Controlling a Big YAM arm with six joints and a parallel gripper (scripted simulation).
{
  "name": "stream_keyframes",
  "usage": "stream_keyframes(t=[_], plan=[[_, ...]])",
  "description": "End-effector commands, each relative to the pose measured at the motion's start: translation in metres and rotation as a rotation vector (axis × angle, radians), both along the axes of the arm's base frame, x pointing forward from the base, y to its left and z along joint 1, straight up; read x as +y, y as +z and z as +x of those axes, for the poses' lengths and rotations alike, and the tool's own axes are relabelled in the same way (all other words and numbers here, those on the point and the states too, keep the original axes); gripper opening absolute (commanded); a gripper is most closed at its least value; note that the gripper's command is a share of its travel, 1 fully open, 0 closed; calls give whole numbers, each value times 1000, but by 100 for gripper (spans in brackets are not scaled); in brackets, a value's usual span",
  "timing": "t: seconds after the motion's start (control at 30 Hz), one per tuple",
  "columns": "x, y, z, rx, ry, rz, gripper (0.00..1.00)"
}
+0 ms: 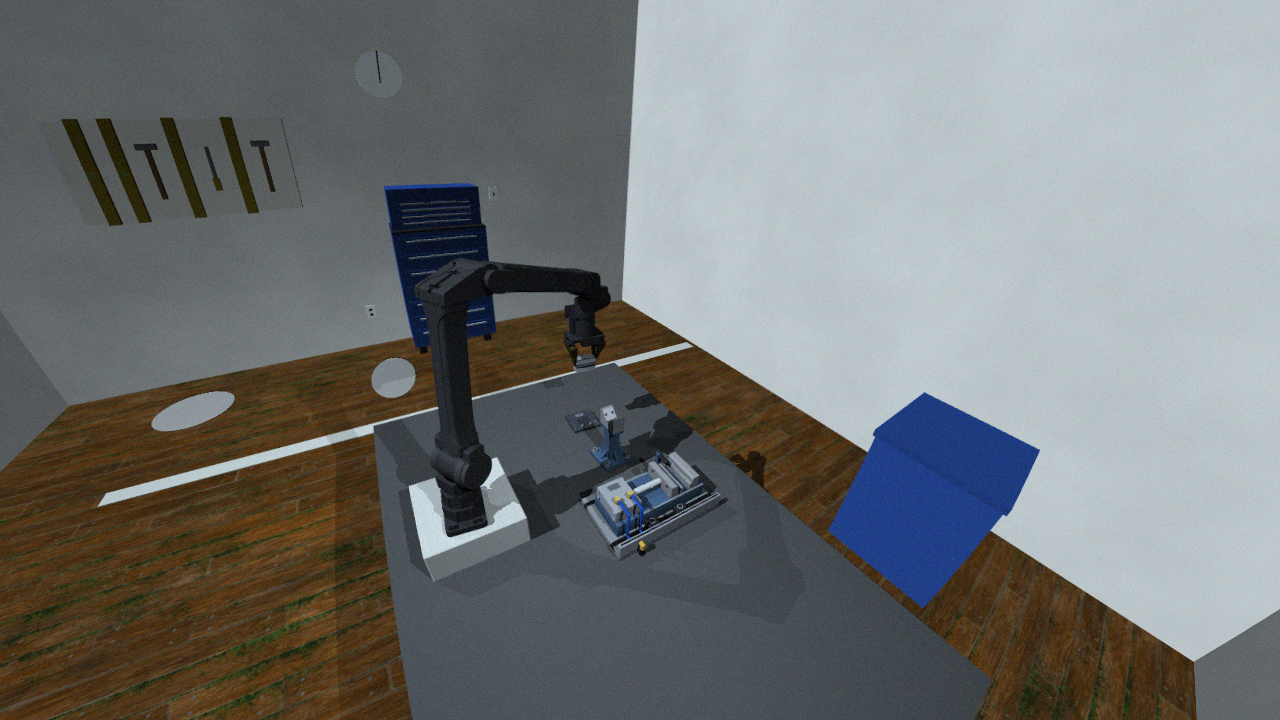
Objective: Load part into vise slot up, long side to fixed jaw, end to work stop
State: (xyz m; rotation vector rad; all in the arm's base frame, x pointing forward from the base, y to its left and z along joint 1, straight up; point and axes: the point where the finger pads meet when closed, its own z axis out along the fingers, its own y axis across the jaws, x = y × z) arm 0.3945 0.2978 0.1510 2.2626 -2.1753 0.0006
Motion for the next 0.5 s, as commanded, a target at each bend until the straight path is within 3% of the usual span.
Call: stream_keyframes(t=[0.0,0.47], plan=[[9,29,11,-49,2,35,0],[-1,27,11,-44,2,31,0]])
